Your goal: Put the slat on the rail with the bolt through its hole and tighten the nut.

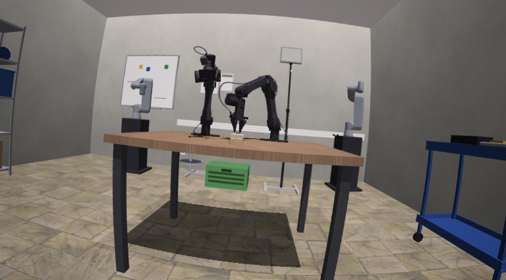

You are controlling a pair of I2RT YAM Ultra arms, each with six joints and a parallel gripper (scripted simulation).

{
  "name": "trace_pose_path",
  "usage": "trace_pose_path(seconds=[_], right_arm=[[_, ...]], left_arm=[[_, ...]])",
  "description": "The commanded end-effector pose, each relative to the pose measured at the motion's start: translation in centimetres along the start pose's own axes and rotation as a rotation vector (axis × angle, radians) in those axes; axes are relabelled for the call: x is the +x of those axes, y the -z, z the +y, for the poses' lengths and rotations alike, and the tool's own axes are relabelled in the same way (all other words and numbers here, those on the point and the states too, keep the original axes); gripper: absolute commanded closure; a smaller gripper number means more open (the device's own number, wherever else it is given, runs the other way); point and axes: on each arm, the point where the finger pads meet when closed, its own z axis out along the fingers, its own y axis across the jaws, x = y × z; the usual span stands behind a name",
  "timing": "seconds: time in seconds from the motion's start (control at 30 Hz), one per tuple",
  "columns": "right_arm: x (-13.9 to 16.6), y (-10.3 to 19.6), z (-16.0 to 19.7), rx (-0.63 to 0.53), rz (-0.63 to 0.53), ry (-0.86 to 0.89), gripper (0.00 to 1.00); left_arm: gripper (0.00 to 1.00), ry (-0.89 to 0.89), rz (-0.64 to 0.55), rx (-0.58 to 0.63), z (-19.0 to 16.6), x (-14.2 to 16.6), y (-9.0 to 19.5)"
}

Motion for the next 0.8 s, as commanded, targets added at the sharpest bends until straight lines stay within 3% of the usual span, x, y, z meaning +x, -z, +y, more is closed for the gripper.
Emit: trace_pose_path(seconds=[0.0, 0.77], right_arm=[[-0.3, 0.1, 1.0, -0.014, 0.038, -0.015, 0.00], [6.5, -5.3, 6.6, -0.041, 0.407, -0.043, 0.00]], left_arm=[[0.66, 0.000, 0.002, -0.010, 0.2, 0.0, 0.3], [0.66, 0.000, 0.002, -0.010, 0.2, 0.0, 0.3]])
